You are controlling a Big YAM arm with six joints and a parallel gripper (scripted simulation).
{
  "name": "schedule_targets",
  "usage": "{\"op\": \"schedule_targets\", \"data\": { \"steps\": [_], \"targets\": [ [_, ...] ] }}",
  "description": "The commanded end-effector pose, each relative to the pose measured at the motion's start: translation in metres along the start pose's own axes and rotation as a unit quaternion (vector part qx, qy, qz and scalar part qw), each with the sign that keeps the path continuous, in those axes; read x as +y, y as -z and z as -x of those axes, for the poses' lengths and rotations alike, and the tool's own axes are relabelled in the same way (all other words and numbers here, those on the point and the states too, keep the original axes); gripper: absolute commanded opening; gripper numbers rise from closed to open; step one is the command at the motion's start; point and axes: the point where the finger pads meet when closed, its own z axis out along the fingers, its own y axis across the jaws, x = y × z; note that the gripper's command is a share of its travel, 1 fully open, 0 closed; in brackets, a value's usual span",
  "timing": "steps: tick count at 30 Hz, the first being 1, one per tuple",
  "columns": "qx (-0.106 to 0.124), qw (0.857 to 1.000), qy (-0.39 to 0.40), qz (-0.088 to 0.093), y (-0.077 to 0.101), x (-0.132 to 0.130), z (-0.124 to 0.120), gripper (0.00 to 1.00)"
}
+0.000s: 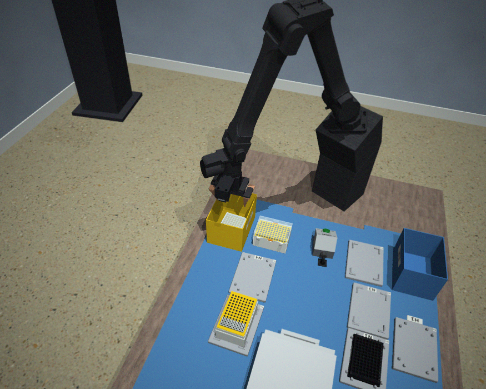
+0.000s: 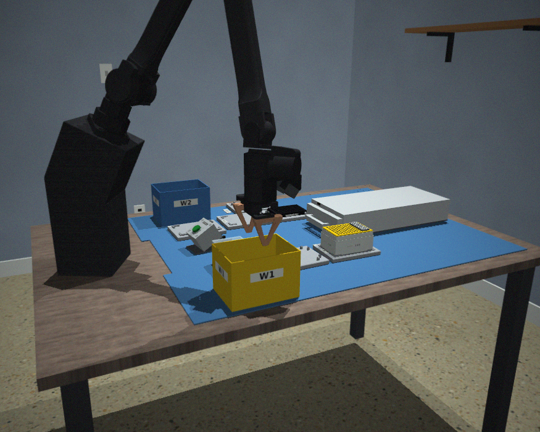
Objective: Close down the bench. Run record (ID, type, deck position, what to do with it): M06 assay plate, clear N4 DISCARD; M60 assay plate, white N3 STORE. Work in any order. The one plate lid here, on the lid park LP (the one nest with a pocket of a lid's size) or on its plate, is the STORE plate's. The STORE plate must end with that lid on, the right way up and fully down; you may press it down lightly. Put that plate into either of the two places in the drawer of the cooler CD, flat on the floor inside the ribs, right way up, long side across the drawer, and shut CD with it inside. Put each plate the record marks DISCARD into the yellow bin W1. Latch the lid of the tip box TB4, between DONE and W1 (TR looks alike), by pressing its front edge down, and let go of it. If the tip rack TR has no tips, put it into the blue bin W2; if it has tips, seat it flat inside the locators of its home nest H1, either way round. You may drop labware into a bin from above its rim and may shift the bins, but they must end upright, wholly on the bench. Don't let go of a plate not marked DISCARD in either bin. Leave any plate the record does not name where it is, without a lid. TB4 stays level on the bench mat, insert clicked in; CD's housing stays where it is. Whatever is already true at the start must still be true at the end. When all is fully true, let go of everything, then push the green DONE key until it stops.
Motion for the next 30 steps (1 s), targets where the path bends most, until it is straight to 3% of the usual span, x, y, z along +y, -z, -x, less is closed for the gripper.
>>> {"op": "schedule_targets", "data": {
  "steps": [1, 14, 20, 30],
  "targets": [
    [-0.001, 1.0, 0.009, 0.003, -0.005, 0.004, -0.002, 1.0],
    [-0.001, 1.0, 0.009, 0.003, -0.005, 0.004, -0.002, 1.0],
    [-0.015, 1.0, -0.013, -0.011, 0.012, 0.001, 0.041, 1.0],
    [-0.014, 1.0, -0.014, -0.009, 0.013, 0.013, 0.07, 1.0]
  ]
}}
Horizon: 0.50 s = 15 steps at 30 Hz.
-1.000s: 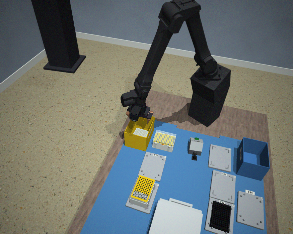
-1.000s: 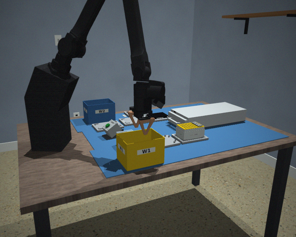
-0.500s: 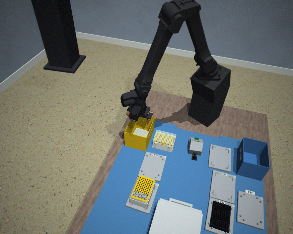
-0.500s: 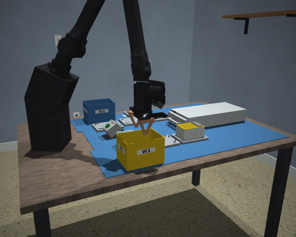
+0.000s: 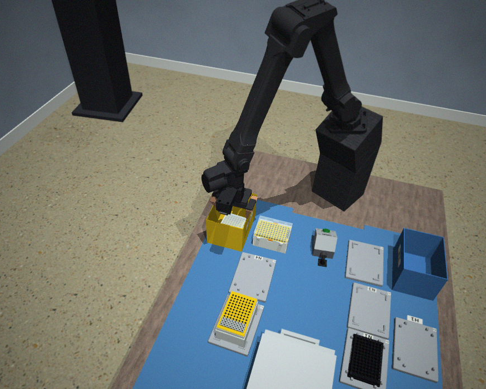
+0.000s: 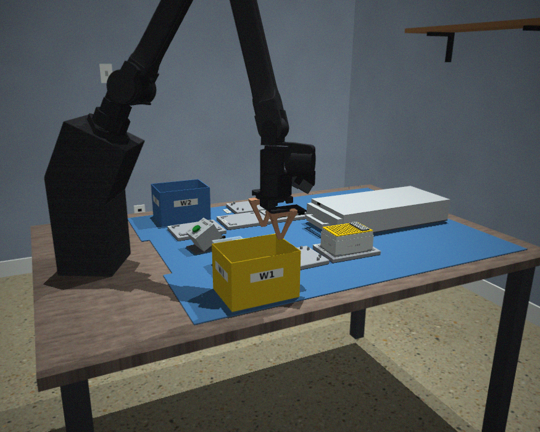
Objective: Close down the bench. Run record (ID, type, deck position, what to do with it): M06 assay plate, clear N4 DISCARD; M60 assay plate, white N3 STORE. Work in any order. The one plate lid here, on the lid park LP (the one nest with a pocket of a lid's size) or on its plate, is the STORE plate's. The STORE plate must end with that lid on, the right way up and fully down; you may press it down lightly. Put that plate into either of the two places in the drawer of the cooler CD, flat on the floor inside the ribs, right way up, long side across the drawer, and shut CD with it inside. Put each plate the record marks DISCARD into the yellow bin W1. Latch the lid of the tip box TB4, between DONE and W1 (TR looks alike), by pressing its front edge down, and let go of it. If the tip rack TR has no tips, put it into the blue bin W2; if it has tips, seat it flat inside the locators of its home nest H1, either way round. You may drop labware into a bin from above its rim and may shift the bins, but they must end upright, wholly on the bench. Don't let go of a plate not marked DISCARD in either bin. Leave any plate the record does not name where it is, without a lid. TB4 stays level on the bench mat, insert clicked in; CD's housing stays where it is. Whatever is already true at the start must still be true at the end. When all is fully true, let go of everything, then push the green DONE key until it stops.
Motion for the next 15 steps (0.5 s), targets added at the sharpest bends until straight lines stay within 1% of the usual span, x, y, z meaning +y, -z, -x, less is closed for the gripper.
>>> {"op": "schedule_targets", "data": {
  "steps": [1, 7, 15],
  "targets": [
    [-0.012, 1.0, -0.012, -0.011, 0.011, -0.008, 0.022, 1.0],
    [-0.012, 1.0, -0.012, -0.01, 0.012, 0.001, 0.045, 1.0],
    [-0.003, 1.0, -0.014, -0.003, 0.005, 0.017, 0.069, 1.0]
  ]
}}
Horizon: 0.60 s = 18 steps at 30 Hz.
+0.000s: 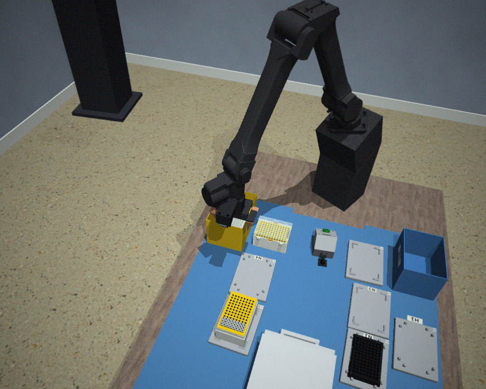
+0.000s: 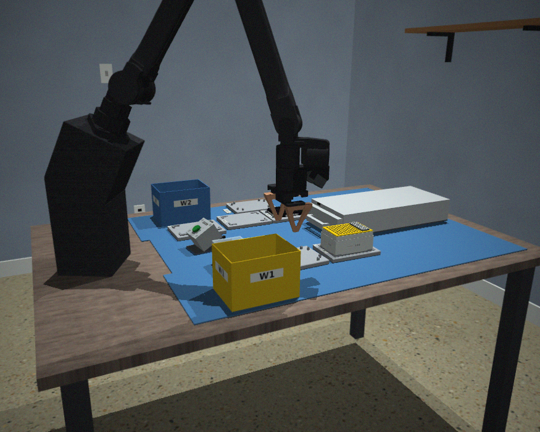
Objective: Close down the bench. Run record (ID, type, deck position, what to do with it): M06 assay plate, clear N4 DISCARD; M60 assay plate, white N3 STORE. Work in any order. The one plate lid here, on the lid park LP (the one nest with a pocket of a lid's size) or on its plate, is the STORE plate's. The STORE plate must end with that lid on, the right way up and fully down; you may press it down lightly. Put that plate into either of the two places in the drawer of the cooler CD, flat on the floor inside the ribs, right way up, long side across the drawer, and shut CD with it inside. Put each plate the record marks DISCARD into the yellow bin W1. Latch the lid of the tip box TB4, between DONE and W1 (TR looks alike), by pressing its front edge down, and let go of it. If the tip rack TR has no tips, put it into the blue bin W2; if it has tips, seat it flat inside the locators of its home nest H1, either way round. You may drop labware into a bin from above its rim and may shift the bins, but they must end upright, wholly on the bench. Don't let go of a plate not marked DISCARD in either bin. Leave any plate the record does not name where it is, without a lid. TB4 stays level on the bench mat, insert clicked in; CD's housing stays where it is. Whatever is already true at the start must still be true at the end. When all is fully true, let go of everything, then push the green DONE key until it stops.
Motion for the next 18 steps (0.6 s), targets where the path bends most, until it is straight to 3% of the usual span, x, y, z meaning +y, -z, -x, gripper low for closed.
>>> {"op": "schedule_targets", "data": {
  "steps": [1, 18],
  "targets": [
    [-0.004, 1.0, -0.012, 0.0, 0.001, 0.0, 0.02, 1.0],
    [-0.007, 1.0, -0.012, -0.001, 0.006, 0.022, 0.078, 1.0]
  ]
}}
